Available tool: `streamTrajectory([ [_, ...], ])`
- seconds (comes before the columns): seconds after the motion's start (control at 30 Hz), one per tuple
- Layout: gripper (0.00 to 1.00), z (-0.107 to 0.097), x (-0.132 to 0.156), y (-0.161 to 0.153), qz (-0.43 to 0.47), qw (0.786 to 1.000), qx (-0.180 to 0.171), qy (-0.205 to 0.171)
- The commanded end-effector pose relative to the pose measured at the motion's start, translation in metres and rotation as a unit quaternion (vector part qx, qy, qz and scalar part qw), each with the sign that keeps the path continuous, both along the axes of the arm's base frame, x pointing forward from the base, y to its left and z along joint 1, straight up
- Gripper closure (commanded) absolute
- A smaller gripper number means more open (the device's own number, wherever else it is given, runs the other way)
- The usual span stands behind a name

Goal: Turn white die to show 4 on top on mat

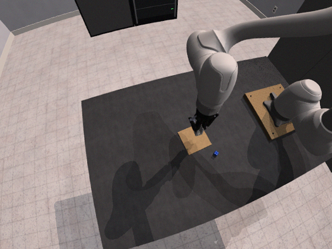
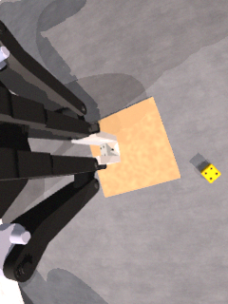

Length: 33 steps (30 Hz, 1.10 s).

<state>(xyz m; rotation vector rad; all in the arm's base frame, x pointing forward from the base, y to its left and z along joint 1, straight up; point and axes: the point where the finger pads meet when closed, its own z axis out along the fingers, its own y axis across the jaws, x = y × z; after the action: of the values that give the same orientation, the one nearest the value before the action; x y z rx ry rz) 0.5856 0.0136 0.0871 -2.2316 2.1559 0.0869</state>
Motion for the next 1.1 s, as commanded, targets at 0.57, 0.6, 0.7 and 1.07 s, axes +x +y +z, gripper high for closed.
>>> streamTrajectory([
  [0.57,0.91,-0.003,0.000,-0.010,0.000,0.984,0.176,0.009],
  [0.6,0.91,-0.003,0.000,-0.010,0.000,0.981,0.193,0.008],
  [0.7,0.91,-0.001,0.002,-0.012,-0.001,0.974,0.229,0.004],
  [1.07,0.91,-0.006,0.001,-0.016,-0.001,0.962,0.272,0.010],
])
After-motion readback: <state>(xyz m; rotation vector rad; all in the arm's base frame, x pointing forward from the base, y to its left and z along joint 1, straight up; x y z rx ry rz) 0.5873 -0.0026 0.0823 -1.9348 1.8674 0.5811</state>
